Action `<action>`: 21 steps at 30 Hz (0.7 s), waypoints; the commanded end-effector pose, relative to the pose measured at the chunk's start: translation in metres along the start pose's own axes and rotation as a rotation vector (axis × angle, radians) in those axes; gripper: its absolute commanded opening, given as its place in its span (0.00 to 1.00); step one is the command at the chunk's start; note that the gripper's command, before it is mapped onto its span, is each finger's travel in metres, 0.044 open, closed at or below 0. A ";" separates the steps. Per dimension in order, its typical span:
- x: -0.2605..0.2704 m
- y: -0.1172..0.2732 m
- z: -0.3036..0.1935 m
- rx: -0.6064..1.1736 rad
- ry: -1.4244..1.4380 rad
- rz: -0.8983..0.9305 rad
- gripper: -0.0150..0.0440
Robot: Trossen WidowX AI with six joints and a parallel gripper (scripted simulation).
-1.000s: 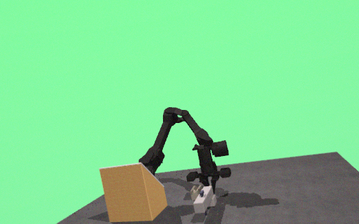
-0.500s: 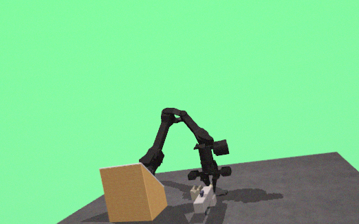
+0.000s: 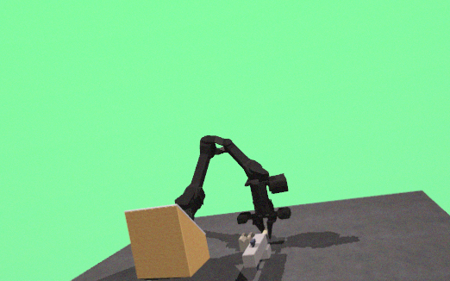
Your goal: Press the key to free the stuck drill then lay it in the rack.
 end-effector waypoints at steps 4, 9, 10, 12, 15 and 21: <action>-0.004 0.002 0.010 0.005 -0.001 -0.008 0.25; -0.006 0.002 0.017 0.005 -0.001 -0.008 0.25; -0.006 0.002 0.019 0.005 -0.001 -0.008 0.25; -0.005 0.003 0.018 0.005 -0.001 -0.008 0.25; -0.004 0.004 0.018 0.005 -0.001 -0.008 0.25; -0.003 0.008 0.018 0.005 -0.001 -0.008 0.25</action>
Point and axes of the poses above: the point midway between the two fingers, 35 mm back from their tips, its own y axis back along the fingers, its own x axis across the jaws, z = x × y, the point moved 8 cm from there along y, back along the fingers, and after that the axes turned 12 degrees about y, right-handed, at the moved point
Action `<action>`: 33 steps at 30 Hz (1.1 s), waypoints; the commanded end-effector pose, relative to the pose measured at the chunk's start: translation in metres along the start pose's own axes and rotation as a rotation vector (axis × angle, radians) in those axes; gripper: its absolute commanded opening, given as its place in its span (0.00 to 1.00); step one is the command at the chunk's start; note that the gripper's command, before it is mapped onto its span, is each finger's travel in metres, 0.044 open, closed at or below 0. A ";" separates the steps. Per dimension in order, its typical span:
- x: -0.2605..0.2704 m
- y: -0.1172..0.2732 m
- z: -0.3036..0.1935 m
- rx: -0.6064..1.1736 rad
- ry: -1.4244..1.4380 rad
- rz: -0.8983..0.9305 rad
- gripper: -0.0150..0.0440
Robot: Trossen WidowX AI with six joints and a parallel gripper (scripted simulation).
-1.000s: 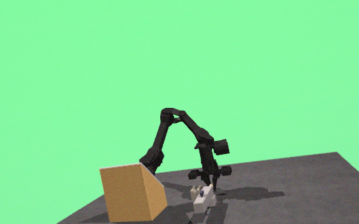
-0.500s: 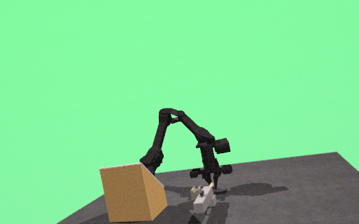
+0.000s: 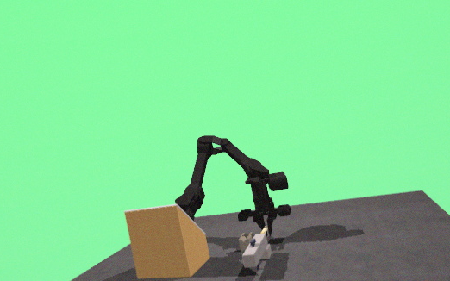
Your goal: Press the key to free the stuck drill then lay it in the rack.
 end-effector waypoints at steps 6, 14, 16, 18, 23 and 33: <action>0.001 0.006 0.000 0.004 0.004 -0.004 0.25; 0.002 0.010 0.000 0.005 0.003 -0.004 0.25; 0.002 0.011 0.000 0.005 0.003 -0.004 0.25; 0.003 0.012 0.000 0.005 0.003 -0.004 0.25; 0.003 0.015 -0.001 0.005 0.003 -0.004 0.25; 0.004 0.020 -0.001 0.005 0.003 -0.004 0.25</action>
Point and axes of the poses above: the point midway between the two fingers, 35 mm back from their tips, its own y axis back along the fingers, its own x axis across the jaws, z = x × y, the point moved 8 cm from there along y, back along the fingers, and after that the axes turned 12 degrees about y, right-handed, at the moved point
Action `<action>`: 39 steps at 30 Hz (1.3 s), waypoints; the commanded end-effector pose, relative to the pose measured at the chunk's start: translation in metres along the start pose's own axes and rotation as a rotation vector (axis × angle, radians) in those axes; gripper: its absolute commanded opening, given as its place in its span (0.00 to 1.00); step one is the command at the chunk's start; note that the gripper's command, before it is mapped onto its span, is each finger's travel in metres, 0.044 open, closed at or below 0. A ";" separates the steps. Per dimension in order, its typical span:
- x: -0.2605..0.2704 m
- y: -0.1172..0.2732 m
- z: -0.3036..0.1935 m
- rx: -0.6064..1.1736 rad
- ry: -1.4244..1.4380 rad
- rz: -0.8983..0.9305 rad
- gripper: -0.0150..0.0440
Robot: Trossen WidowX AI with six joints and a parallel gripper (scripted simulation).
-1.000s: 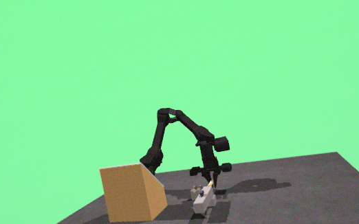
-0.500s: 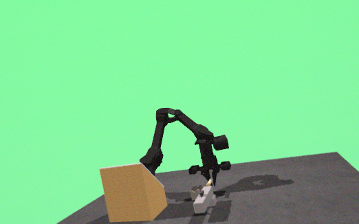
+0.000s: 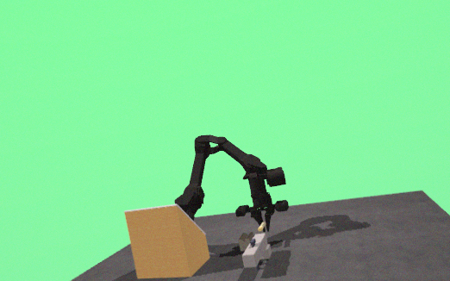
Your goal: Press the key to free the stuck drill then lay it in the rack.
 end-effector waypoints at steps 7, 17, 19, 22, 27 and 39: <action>0.000 0.006 -0.001 -0.002 0.002 -0.004 0.25; 0.001 0.011 -0.002 -0.002 0.002 -0.004 0.25; 0.001 0.012 -0.002 -0.002 0.002 -0.004 0.25; 0.001 0.013 -0.002 -0.002 0.002 -0.004 0.25; 0.000 0.015 -0.002 -0.001 0.002 -0.004 0.25; 0.000 0.020 -0.003 -0.001 0.002 -0.004 0.25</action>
Point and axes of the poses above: the point midway between the two fingers, 35 mm back from their tips, its own y axis back along the fingers, its own x axis across the jaws, z = x × y, the point moved 8 cm from there along y, back along the fingers, and after that the axes turned 12 degrees about y, right-handed, at the moved point
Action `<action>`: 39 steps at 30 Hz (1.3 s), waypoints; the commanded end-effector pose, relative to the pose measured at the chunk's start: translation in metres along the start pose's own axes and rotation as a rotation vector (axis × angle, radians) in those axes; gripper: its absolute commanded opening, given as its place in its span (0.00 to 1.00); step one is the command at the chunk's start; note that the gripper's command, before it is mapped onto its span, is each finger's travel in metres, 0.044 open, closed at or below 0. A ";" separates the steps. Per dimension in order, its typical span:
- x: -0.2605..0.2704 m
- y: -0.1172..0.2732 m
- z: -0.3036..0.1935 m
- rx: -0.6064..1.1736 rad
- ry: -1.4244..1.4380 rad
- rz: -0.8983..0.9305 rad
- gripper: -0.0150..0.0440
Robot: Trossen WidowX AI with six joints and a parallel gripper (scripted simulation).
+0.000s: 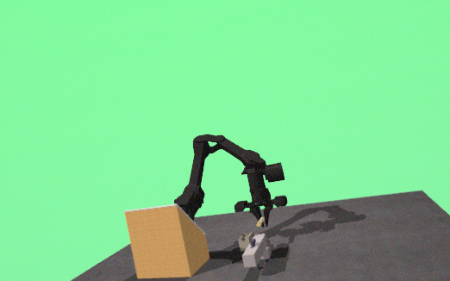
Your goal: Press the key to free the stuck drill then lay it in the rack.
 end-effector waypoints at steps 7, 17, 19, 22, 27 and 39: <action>0.002 0.003 0.001 -0.002 0.004 -0.005 0.25; 0.023 0.002 0.010 -0.002 0.003 -0.004 0.25; 0.027 0.001 0.012 -0.003 0.003 -0.004 0.25; 0.034 0.001 0.015 -0.003 0.003 -0.004 0.25; 0.045 0.001 0.021 -0.003 0.002 -0.004 0.25; 0.063 -0.002 0.029 -0.003 0.002 -0.003 0.25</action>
Point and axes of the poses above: the point midway between the two fingers, 35 mm back from their tips, its own y axis back along the fingers, its own x axis across the jaws, z = x × y, the point moved 8 cm from there along y, back along the fingers, and after that the axes turned 12 degrees about y, right-handed, at the moved point
